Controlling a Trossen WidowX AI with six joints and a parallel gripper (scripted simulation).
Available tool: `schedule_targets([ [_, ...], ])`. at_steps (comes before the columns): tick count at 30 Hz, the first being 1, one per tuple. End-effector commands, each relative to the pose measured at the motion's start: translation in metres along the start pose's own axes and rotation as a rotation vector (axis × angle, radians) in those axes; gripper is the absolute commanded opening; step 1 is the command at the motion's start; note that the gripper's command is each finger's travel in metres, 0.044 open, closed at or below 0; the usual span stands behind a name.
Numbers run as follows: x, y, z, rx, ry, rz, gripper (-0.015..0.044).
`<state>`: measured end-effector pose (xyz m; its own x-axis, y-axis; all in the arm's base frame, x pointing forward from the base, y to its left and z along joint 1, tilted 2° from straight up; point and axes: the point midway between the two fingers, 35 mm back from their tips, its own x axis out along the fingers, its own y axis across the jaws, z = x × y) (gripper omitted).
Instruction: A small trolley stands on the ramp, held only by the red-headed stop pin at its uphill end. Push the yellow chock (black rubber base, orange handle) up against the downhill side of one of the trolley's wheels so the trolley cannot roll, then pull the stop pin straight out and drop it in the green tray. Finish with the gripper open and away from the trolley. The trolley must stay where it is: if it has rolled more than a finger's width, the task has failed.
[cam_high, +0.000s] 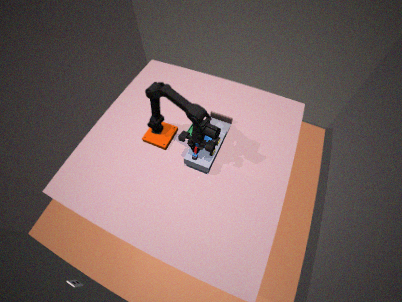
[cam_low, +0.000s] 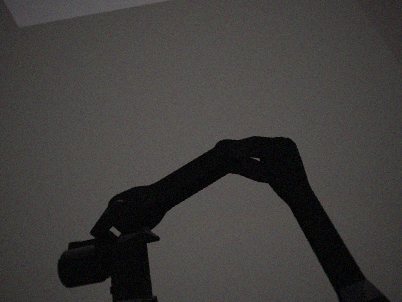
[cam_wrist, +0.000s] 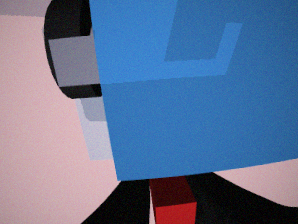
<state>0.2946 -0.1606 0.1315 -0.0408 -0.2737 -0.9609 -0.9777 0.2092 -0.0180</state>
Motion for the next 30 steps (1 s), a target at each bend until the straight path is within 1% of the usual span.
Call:
schedule_targets([
  [1,-0.003,-0.001,0.0,-0.001,0.001,-0.001,0.0],
  [30,-0.023,0.002,-0.002,-0.004,0.001,0.004,0.0],
])
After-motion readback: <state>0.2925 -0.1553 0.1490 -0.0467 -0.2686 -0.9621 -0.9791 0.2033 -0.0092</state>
